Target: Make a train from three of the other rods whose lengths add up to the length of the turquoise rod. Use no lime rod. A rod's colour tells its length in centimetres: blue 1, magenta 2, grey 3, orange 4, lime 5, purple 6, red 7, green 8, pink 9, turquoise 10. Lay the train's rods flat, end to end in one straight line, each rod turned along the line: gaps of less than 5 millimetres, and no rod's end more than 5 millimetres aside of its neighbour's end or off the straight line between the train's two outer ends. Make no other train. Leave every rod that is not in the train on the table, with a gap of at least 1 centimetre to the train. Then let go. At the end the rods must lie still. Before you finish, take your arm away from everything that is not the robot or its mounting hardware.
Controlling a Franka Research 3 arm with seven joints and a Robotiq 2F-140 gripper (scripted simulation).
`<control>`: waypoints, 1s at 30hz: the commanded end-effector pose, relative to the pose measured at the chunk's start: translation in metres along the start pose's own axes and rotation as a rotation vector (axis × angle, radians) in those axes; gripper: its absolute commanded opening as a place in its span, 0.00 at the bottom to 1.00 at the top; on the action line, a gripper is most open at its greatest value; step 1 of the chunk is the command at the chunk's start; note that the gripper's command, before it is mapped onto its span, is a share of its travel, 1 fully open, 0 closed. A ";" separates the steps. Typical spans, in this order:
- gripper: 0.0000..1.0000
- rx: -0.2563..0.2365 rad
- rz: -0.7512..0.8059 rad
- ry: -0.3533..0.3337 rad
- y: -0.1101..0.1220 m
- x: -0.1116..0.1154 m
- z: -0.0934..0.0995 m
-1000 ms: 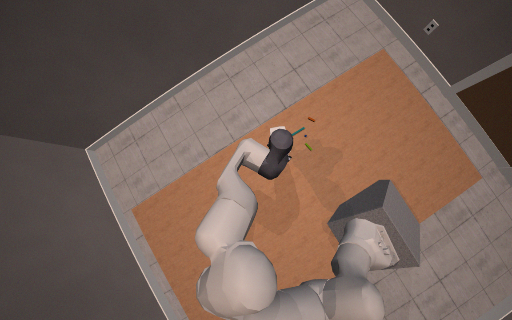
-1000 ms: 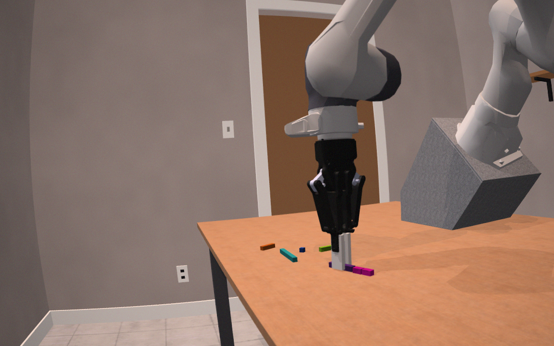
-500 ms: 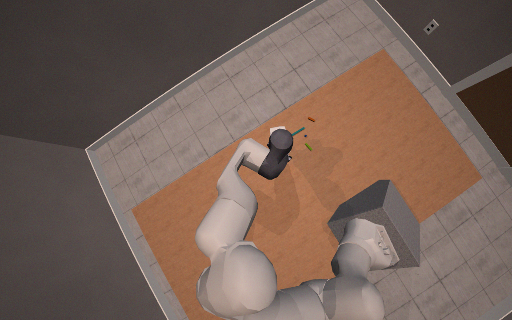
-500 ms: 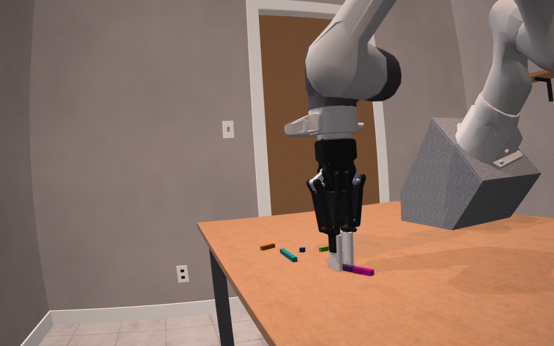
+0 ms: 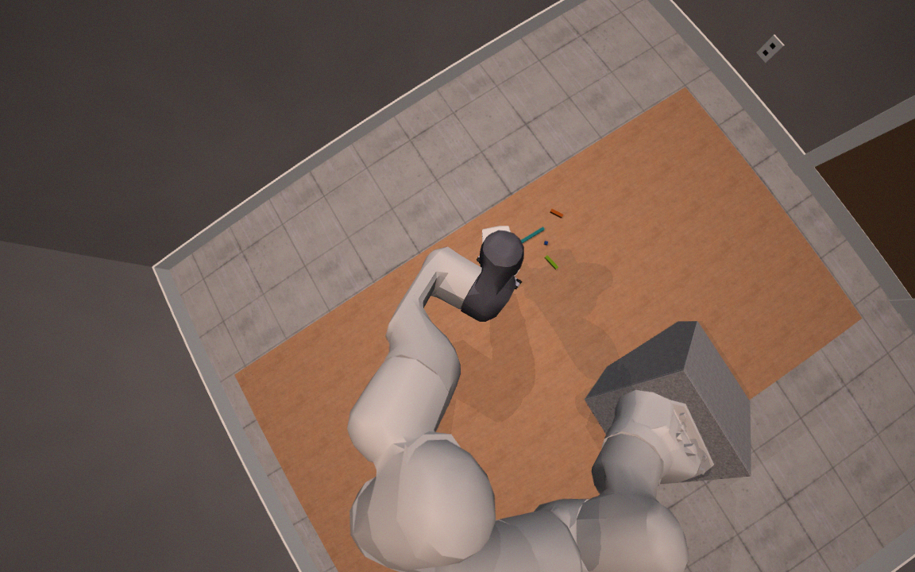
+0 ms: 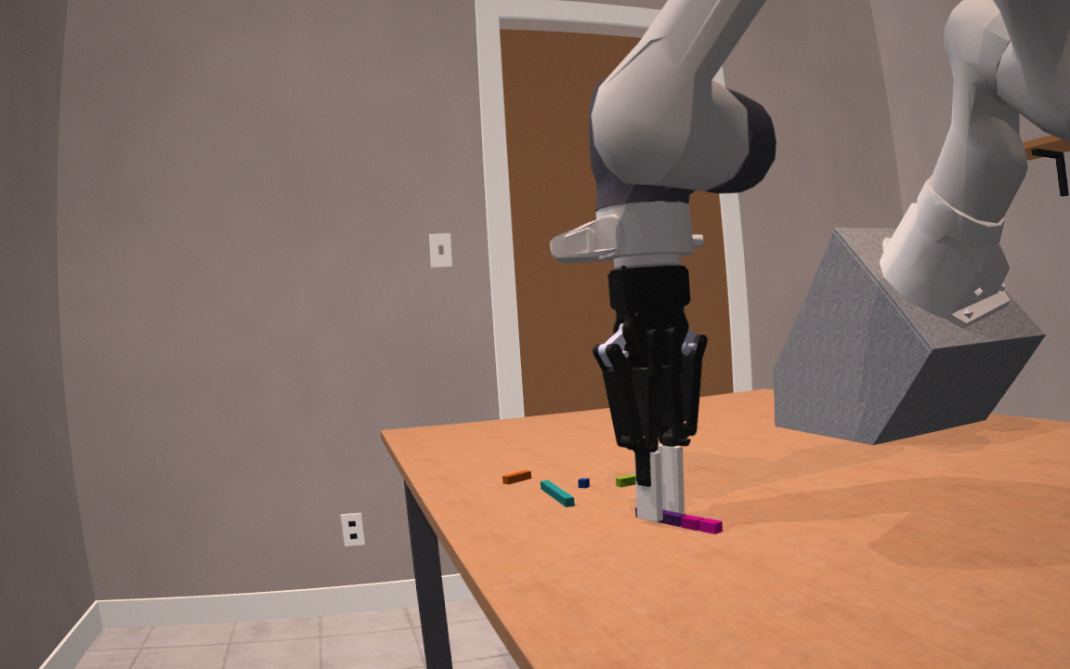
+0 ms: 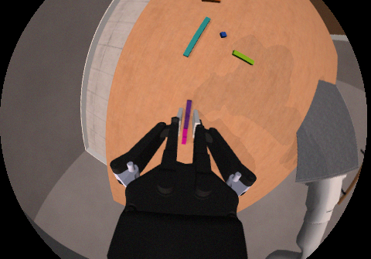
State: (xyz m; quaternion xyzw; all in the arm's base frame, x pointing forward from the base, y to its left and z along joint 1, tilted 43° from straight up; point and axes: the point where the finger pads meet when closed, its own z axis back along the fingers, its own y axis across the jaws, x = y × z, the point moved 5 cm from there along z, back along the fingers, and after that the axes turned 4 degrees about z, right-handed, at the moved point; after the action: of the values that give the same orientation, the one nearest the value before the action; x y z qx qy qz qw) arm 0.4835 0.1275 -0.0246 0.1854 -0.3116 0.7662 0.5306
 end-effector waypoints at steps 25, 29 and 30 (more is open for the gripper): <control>0.15 -0.002 0.002 0.001 -0.001 -0.001 0.086; 1.00 -0.002 0.002 0.001 -0.001 -0.001 0.086; 1.00 -0.002 0.002 0.001 -0.001 -0.001 0.086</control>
State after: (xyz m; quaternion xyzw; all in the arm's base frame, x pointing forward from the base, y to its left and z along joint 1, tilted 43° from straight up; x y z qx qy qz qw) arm 0.4819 0.0692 0.0379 0.1785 -0.3136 0.7715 0.5241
